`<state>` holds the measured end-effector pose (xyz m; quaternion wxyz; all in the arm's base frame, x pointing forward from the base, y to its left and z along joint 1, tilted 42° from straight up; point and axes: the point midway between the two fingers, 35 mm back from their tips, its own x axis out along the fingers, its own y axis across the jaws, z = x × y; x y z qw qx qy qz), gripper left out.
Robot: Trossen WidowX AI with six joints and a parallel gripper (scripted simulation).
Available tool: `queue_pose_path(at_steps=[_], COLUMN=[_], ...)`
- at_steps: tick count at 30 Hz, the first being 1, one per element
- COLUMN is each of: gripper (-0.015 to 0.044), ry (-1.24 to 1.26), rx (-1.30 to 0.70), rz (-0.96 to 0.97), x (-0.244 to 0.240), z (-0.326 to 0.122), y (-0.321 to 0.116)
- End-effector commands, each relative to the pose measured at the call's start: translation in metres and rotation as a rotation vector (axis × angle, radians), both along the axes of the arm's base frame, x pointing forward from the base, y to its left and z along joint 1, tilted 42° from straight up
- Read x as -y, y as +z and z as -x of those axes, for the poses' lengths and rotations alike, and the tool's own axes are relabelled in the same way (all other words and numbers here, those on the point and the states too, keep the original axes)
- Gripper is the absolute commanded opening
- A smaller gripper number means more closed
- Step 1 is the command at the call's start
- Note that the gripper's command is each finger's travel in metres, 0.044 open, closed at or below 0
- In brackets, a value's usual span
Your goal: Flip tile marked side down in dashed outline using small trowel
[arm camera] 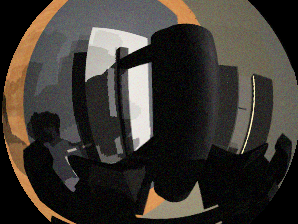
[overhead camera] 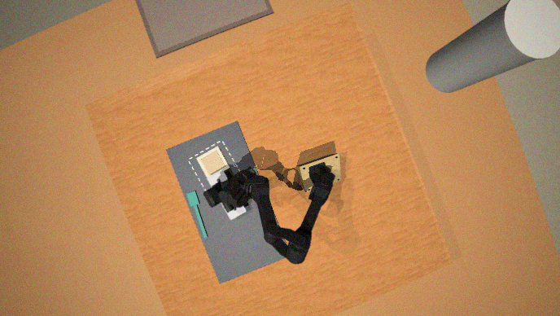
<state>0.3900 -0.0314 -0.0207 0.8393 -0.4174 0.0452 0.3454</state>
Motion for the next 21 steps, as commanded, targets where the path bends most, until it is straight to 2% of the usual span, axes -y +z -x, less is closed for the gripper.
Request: queue_pose_path(at_steps=[1,21], gripper=[0.0000,0.0000], ry=[-0.012,-0.012], rx=[-0.004,-0.005], rz=[-0.001,-0.003], x=[0.000,-0.014], z=[0.001,0.012], y=[0.010,0.060])
